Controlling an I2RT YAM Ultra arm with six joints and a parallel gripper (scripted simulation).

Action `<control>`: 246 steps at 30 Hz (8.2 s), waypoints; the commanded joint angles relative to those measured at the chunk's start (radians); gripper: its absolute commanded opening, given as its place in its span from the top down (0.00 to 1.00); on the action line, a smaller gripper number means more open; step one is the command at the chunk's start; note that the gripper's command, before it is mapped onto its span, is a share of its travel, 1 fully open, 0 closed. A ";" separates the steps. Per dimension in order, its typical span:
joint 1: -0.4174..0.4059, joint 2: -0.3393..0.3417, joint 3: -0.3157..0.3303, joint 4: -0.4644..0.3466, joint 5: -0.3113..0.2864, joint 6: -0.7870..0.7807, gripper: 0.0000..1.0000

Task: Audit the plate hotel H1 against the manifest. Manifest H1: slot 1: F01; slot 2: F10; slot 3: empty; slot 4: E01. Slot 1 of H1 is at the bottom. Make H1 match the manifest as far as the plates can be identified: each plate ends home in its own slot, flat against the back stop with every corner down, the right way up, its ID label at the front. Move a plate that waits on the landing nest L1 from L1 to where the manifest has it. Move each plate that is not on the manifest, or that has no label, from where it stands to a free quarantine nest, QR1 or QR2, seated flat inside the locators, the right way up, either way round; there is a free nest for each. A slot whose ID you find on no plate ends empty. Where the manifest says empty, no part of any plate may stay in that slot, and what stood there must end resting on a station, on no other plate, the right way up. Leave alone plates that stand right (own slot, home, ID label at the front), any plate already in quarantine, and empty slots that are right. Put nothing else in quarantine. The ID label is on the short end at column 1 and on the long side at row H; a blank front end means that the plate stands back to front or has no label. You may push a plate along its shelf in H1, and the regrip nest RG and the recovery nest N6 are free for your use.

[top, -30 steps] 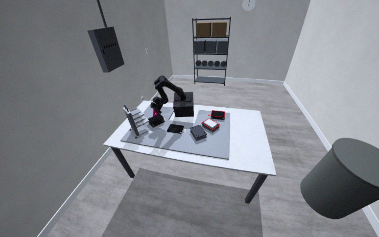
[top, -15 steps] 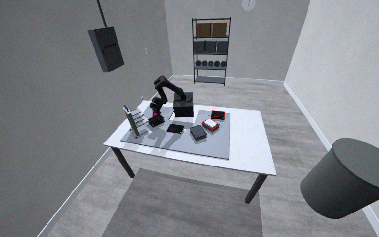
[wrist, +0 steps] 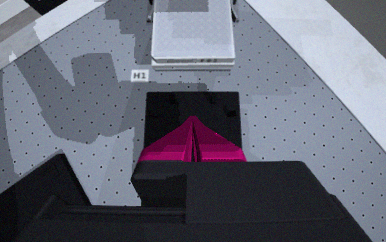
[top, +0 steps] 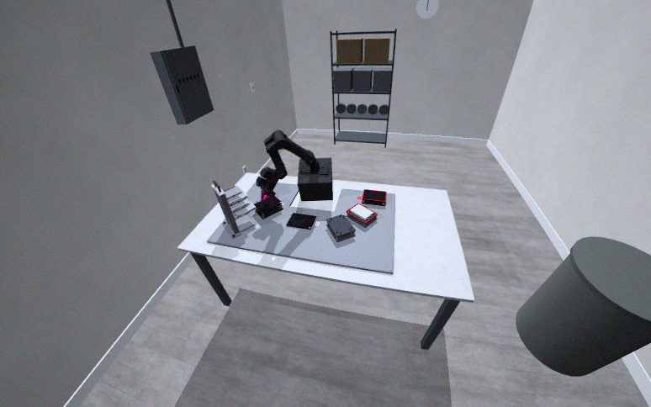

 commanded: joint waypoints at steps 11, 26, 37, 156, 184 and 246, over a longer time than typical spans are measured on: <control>0.007 -0.012 0.030 -0.022 0.008 0.006 1.00; 0.018 -0.012 0.064 -0.052 0.017 0.014 1.00; 0.024 -0.011 0.087 -0.072 0.023 0.018 1.00; 0.086 0.033 0.358 -0.281 0.073 0.058 1.00; 0.086 0.033 0.358 -0.281 0.073 0.058 1.00; 0.003 -0.020 0.021 -0.022 0.005 0.004 1.00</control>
